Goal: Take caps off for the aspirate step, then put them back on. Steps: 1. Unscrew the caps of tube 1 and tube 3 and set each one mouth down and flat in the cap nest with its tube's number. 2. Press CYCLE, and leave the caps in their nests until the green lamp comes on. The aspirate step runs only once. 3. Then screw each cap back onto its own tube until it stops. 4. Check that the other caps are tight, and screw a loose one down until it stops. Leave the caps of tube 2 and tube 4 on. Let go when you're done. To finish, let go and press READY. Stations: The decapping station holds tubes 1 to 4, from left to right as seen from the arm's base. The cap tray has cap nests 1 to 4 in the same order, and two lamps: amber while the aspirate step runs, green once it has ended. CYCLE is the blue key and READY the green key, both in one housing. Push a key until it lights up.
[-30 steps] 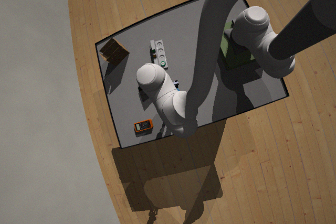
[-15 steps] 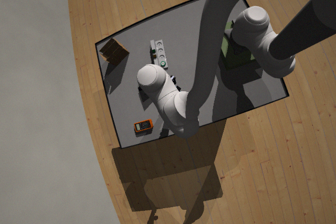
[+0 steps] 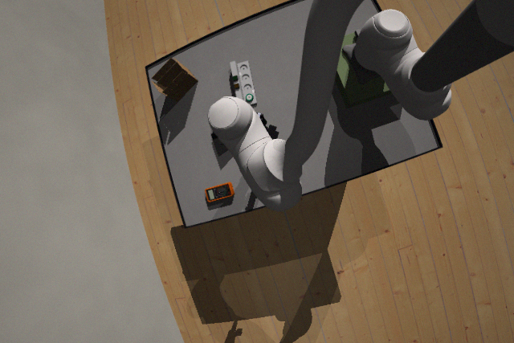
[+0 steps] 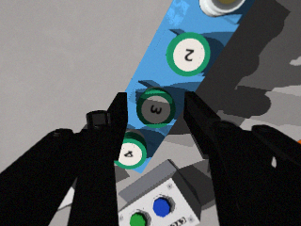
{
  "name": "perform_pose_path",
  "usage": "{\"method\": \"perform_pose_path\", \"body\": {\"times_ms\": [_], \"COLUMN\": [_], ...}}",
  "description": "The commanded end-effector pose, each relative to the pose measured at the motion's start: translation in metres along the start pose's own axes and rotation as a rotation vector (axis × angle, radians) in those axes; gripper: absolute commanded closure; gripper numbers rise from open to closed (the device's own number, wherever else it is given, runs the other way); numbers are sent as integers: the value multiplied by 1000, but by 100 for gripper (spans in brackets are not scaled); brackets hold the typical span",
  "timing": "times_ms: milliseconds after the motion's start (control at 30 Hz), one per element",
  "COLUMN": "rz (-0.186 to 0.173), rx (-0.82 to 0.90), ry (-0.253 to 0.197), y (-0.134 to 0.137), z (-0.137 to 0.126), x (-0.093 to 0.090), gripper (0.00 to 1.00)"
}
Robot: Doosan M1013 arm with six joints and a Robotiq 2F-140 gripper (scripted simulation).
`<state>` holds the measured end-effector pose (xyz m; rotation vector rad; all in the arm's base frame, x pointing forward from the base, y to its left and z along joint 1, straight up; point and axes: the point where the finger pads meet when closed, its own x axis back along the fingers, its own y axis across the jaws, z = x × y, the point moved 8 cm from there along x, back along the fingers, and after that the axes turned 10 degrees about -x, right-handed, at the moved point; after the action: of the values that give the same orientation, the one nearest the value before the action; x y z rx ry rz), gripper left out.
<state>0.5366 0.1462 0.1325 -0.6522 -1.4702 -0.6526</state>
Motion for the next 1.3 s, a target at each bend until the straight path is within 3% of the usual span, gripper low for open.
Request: {"method": "perform_pose_path", "body": {"times_ms": [0,200,333,467,633,833,867,1267], "rz": [-1,-1,-2,-2,-2,-2,-2,-2], "rx": [0,0,-317,-418,-783,-786,-786,-785], "ry": [0,0,0,1,1,0,0,1], "y": [0,0,0,0,0,1,1,0], "z": [0,0,0,0,0,0,0,0], "x": [1,1,1,1,1,1,1,1], "gripper": [59,59,59,59,59,59,70,70]}}
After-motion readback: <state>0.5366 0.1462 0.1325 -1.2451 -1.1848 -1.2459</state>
